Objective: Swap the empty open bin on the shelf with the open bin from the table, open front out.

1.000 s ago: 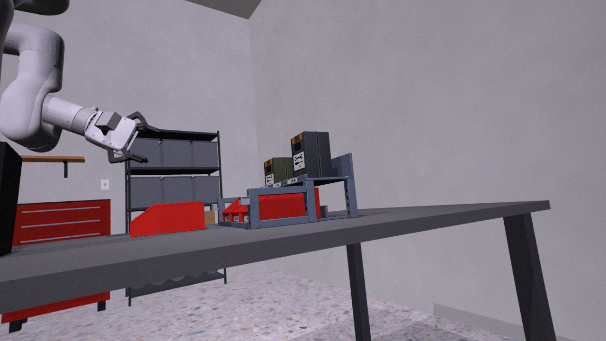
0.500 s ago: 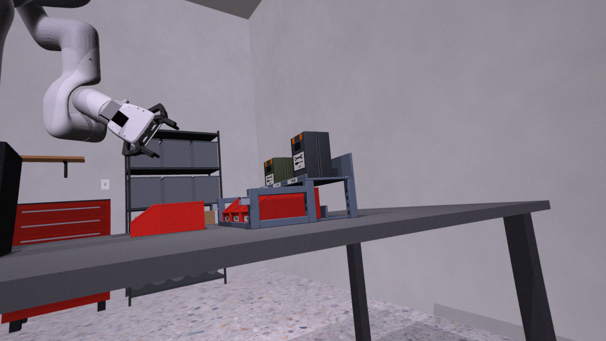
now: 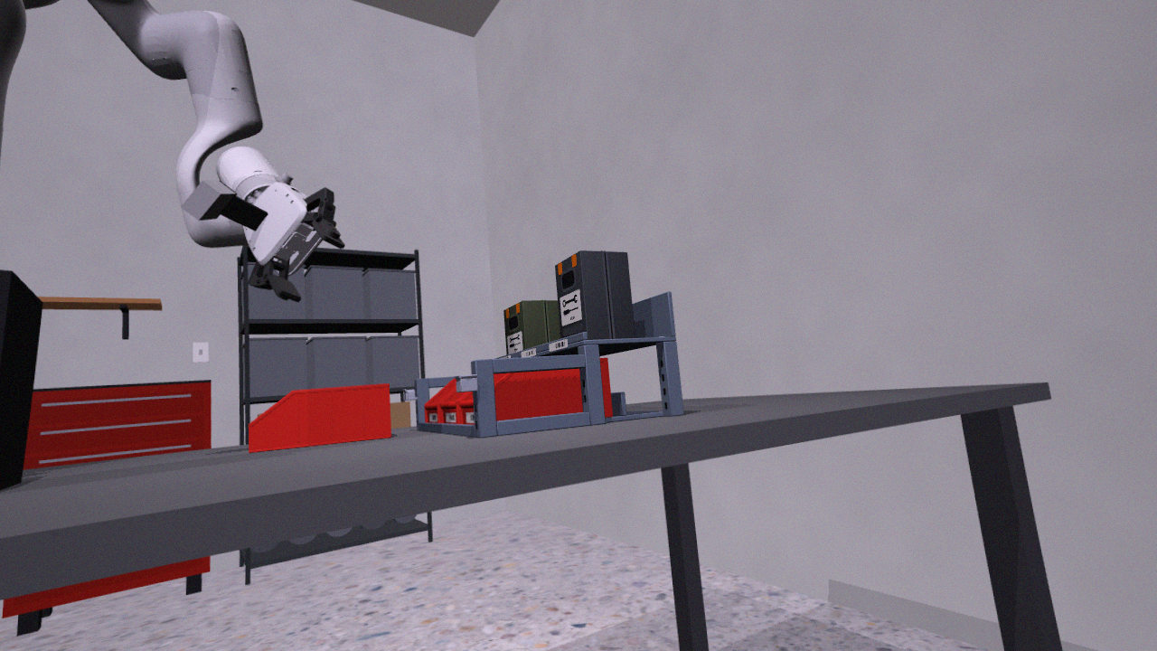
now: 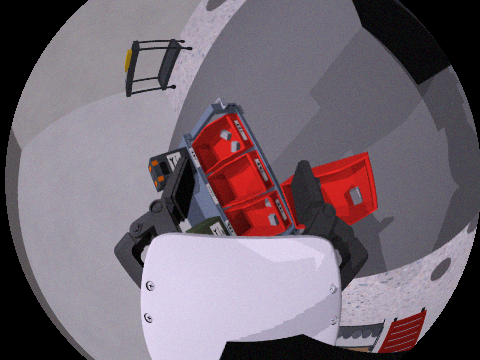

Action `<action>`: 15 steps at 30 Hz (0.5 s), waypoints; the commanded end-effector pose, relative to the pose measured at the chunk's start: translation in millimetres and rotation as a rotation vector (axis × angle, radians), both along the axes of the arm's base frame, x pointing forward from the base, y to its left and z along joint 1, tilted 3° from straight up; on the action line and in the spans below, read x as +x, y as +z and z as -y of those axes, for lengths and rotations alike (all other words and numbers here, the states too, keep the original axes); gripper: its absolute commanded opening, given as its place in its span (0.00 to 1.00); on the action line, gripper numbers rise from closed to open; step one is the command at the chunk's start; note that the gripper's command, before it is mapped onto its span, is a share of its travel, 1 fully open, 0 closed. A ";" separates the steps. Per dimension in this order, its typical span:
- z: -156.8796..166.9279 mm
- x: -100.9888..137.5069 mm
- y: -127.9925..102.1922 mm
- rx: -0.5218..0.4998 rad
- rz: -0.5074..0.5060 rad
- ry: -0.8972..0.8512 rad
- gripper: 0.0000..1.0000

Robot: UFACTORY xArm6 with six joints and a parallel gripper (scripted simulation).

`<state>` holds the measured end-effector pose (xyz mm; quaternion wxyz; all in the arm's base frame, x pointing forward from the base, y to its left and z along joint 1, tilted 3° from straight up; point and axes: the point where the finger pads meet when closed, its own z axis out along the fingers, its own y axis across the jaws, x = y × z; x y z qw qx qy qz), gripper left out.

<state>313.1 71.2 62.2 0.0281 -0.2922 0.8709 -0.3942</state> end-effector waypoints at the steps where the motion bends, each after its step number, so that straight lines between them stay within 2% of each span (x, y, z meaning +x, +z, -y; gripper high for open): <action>1: 12.3 -3.4 -4.4 0.074 -0.074 -0.129 1.00; 8: 16.3 -4.0 -10.4 0.246 -0.121 -0.305 1.00; 15: 13.0 6.8 -10.4 0.420 -0.127 -0.439 1.00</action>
